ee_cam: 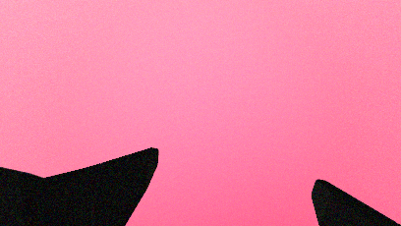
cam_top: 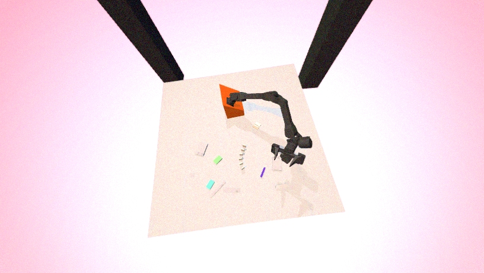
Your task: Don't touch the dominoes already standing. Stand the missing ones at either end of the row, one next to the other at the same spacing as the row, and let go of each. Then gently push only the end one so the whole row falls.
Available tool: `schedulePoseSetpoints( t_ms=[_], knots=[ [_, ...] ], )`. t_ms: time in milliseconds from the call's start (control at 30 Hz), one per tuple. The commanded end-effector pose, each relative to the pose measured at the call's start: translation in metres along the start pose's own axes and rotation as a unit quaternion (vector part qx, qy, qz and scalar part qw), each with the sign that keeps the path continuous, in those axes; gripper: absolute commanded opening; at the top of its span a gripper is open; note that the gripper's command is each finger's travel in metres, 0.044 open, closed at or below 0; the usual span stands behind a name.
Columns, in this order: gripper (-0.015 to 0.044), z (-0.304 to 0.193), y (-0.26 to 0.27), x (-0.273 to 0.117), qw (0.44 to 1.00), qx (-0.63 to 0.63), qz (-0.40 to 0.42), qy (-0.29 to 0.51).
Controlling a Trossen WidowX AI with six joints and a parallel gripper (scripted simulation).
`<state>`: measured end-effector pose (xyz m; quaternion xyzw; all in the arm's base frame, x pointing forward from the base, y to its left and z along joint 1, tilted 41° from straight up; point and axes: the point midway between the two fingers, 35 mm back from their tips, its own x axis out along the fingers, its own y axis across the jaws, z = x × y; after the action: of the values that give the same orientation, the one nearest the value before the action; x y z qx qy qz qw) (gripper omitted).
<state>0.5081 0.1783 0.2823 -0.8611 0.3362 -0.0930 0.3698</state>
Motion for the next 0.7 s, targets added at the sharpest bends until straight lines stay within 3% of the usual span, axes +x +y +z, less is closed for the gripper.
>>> schedulePoseSetpoints(
  t_ms=[0,200,467,667],
  knots=[
    [0.0374,0.000,0.000,-0.001,1.000,0.006,-0.002,-0.004],
    [0.0216,0.009,0.017,-0.024,0.966,0.206,-0.005,-0.157],
    [0.0006,0.020,0.070,-0.075,0.824,0.441,0.138,-0.329],
    [0.0000,0.022,0.090,-0.093,0.767,0.493,0.203,-0.357]
  ],
)
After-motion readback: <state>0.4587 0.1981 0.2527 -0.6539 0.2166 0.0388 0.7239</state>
